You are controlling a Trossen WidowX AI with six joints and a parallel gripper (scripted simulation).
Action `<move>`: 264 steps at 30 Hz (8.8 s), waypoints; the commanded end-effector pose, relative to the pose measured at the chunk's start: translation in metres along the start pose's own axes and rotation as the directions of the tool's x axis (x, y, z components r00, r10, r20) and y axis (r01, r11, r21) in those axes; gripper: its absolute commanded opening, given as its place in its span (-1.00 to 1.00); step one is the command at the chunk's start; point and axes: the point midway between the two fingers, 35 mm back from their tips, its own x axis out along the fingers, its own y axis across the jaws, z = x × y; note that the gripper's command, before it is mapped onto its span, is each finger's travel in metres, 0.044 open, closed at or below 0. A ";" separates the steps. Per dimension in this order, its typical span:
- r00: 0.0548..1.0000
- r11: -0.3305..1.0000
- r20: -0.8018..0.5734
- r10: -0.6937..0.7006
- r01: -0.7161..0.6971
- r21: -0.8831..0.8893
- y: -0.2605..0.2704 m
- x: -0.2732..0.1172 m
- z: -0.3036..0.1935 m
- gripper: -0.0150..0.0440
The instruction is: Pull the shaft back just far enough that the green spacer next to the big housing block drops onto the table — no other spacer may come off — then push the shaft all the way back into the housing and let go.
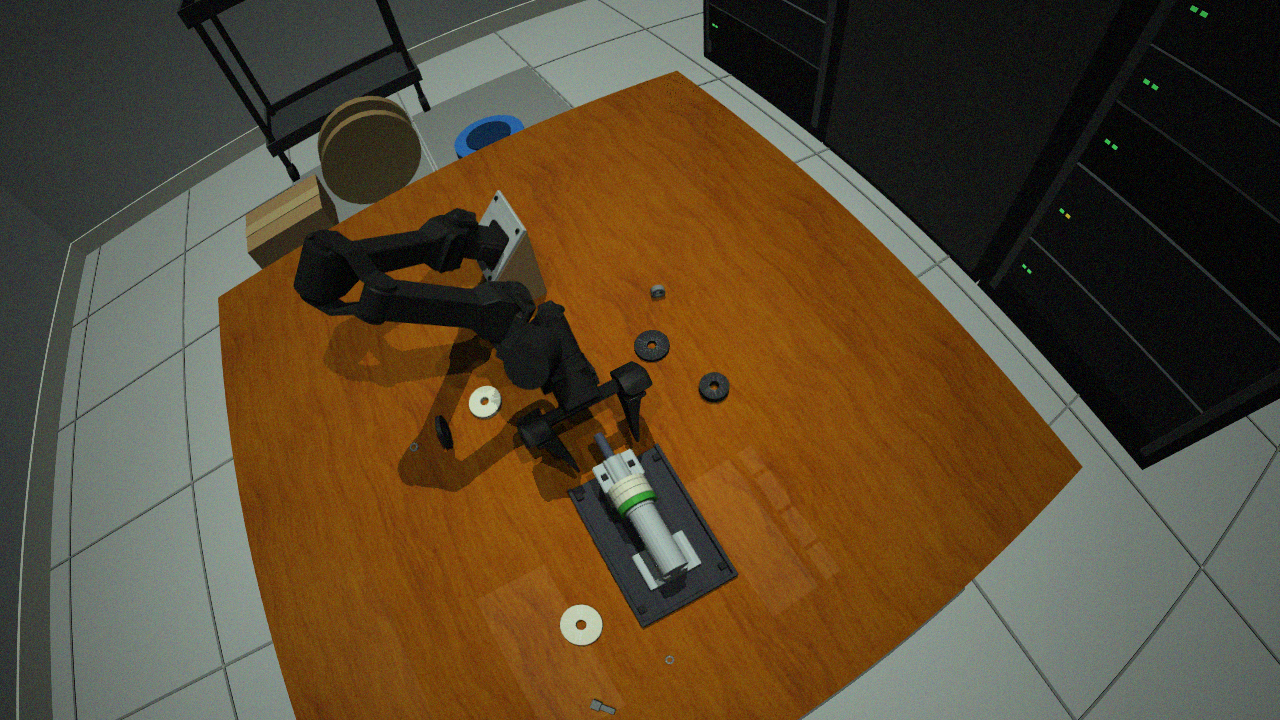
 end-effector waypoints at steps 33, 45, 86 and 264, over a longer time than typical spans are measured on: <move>1.000 1.000 -0.012 0.000 0.000 0.005 0.000 0.007 -0.007 1.00; 1.000 1.000 -0.006 0.003 -0.003 0.005 0.001 0.006 -0.003 -0.07; 1.000 1.000 -0.011 0.000 0.000 0.005 0.000 -0.006 0.009 -0.49; 1.000 1.000 -0.010 -0.001 0.001 0.004 0.000 -0.020 0.024 -0.49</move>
